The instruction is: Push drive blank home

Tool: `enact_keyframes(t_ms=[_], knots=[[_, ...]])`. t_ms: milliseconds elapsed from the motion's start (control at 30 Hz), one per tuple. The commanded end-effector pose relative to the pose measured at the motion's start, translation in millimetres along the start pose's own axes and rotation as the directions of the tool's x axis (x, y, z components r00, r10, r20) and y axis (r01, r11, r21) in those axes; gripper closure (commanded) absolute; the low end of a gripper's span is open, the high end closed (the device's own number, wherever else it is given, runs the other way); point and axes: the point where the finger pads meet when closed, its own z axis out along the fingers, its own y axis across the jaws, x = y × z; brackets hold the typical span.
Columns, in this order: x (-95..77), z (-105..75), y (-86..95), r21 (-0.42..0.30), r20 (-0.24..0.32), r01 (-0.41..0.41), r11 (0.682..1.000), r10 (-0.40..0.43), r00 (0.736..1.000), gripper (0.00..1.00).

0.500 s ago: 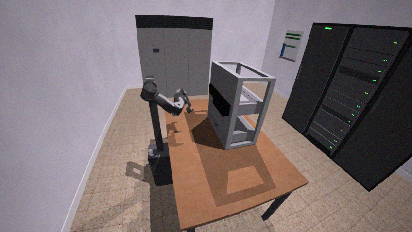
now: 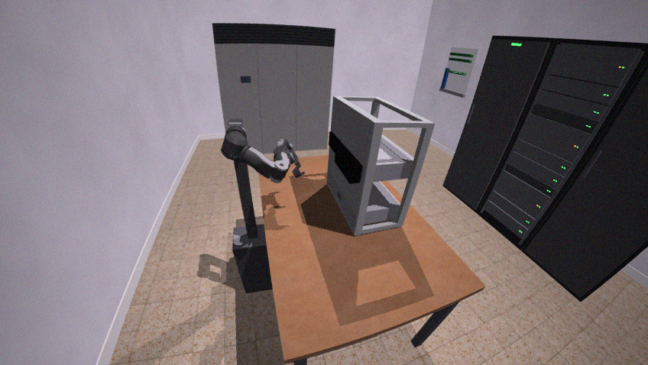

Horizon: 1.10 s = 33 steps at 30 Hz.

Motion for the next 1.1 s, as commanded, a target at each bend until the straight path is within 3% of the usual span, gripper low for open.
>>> enact_keyframes(t_ms=[0,700,1067], knots=[[-0.9,-0.8,0.3,-0.002,0.003,-0.001,1.0,0.001,1.0,0.0],[-0.9,-0.8,0.5,-0.003,0.003,-0.001,1.0,0.001,1.0,0.0],[1.9,-0.8,6.0,-0.047,-0.006,-0.032,0.998,0.031,0.999,0.0]])
